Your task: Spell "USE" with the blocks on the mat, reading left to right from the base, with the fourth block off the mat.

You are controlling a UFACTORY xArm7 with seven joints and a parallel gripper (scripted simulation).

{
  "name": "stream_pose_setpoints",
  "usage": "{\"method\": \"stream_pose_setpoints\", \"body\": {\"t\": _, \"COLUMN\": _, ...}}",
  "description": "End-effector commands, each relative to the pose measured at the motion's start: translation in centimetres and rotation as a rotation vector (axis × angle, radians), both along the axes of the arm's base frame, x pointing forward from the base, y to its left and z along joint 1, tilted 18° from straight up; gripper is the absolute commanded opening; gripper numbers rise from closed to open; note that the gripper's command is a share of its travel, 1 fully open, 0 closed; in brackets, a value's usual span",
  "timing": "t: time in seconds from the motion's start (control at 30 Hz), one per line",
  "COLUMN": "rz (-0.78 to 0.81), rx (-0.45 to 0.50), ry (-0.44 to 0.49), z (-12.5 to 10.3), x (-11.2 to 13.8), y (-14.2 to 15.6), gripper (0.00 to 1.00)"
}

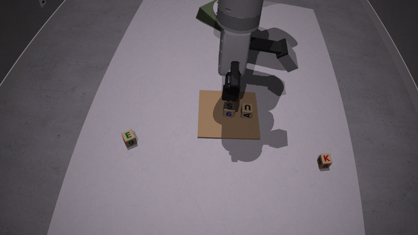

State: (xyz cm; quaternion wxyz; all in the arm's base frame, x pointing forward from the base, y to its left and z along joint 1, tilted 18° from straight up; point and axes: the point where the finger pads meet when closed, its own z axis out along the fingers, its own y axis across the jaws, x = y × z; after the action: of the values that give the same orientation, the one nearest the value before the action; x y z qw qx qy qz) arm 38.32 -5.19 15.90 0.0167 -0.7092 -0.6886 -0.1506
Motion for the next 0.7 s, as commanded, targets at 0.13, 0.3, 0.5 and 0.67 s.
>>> {"method": "stream_pose_setpoints", "body": {"t": 0.13, "rz": 0.107, "rx": 0.004, "ry": 0.025, "z": -1.3, "x": 2.3, "y": -6.2, "gripper": 1.0}}
{"method": "stream_pose_setpoints", "body": {"t": 0.3, "rz": 0.199, "rx": -0.003, "ry": 0.003, "z": -2.1, "x": 4.0, "y": -10.5, "gripper": 1.0}}
{"method": "stream_pose_setpoints", "body": {"t": 0.5, "rz": 0.255, "rx": -0.014, "ry": -0.018, "z": -2.5, "x": 5.0, "y": -12.7, "gripper": 1.0}}
{"method": "stream_pose_setpoints", "body": {"t": 0.67, "rz": 0.264, "rx": -0.019, "ry": -0.023, "z": -2.5, "x": 5.2, "y": -13.0, "gripper": 1.0}}
